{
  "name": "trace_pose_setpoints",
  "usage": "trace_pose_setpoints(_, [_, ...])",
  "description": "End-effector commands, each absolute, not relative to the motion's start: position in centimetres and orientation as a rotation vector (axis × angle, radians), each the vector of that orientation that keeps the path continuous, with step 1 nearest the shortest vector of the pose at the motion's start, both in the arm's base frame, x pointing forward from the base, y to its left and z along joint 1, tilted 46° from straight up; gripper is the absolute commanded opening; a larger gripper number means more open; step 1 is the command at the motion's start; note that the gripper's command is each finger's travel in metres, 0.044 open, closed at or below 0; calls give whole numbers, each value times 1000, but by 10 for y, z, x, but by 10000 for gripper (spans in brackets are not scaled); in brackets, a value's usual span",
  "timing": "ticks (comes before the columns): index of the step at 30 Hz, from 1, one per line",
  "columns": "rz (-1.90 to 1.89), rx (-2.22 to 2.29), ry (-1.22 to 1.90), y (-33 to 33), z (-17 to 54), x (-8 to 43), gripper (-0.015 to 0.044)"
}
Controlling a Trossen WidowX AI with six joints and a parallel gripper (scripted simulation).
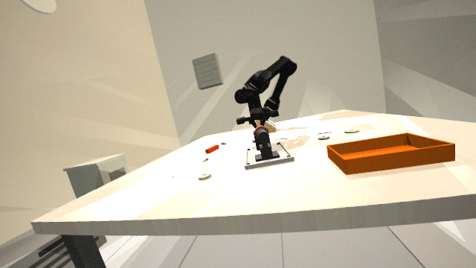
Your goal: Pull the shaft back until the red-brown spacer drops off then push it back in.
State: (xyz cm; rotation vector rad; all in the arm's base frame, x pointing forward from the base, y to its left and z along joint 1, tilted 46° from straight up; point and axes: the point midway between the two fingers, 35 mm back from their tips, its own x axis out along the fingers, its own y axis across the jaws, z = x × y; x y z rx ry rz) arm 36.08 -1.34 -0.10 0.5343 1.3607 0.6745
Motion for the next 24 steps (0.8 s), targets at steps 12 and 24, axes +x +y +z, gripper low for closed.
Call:
trace_pose_setpoints(12, [675,530,1365,-13,-2,357,0])
trace_pose_setpoints(24, [675,530,1365,-13,-2,356,0])
